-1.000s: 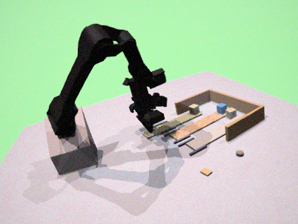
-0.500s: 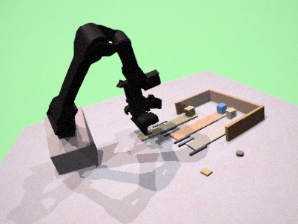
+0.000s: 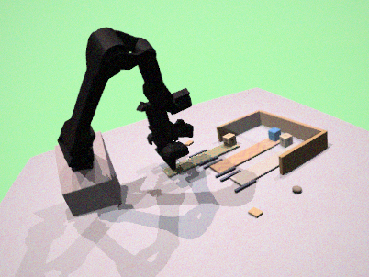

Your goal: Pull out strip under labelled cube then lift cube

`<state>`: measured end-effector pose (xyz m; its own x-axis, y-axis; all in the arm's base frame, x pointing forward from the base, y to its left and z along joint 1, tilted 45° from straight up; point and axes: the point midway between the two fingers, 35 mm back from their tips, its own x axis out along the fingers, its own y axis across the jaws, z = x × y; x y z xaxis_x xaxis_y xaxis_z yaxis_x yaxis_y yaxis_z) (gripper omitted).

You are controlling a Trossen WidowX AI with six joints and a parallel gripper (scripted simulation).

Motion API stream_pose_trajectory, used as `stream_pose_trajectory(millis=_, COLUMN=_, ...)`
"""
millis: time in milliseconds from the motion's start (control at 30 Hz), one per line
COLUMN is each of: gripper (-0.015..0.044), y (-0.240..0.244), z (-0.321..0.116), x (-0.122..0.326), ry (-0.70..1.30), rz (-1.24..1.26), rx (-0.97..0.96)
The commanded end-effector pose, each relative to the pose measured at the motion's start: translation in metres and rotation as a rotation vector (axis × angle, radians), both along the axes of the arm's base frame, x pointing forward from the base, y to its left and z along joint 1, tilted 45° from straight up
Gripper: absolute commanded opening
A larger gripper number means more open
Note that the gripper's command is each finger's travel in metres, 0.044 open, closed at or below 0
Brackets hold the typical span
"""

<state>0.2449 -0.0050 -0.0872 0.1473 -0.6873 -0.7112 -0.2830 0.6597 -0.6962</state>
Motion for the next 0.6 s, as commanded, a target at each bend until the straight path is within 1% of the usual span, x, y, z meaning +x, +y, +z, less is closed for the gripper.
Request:
stream_pose_trajectory(millis=0, gripper=0.0000, y=-0.006, z=-0.002, x=-0.012, ry=0.022, rz=-0.009, rx=-0.006)
stream_pose_trajectory(millis=567, gripper=0.0000, y=-0.013, z=0.001, x=-0.036, ry=0.024, rz=-0.009, rx=-0.006)
